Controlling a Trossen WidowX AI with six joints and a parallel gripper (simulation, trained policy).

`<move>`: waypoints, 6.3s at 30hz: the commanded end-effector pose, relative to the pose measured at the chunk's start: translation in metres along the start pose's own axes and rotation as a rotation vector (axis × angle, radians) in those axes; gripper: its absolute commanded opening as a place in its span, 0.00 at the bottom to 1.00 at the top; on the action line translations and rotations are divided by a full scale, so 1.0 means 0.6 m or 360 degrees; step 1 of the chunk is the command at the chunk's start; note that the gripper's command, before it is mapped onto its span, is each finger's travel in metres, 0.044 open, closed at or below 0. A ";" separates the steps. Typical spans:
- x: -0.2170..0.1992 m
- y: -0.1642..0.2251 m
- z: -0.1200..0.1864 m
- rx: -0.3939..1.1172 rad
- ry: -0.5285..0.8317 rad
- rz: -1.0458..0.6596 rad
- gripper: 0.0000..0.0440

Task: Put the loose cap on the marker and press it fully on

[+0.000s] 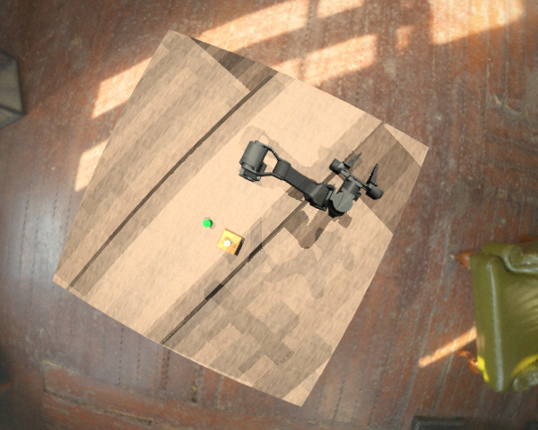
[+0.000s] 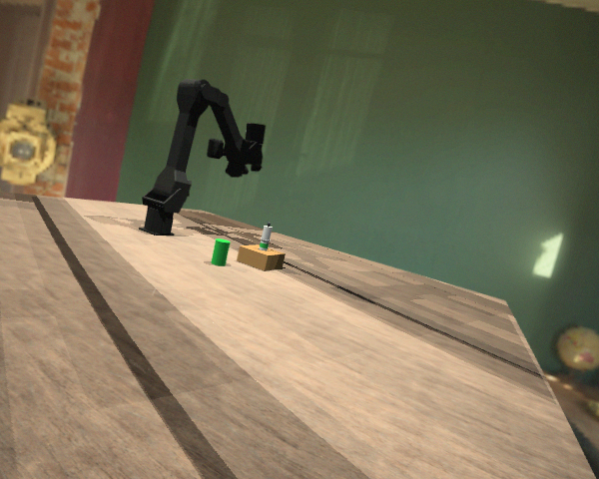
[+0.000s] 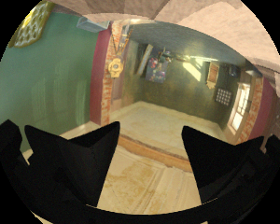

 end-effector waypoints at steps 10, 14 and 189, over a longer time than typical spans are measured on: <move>0.013 0.030 0.035 -0.0044 -0.0131 -0.0095 0.73; 0.015 0.037 0.048 -0.0058 -0.0179 -0.0166 0.73; -0.411 0.145 0.533 0.0508 -0.2944 -0.2894 0.72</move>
Point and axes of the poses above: the point midway between the two fingers, 35 mm back from their tips, its own z axis back along the fingers, its own x axis across the jaws, y = z × x, the point moved 10 cm from there along z, back along the fingers, and after that the axes turned 4 degrees about z, right-handed, at the moved point
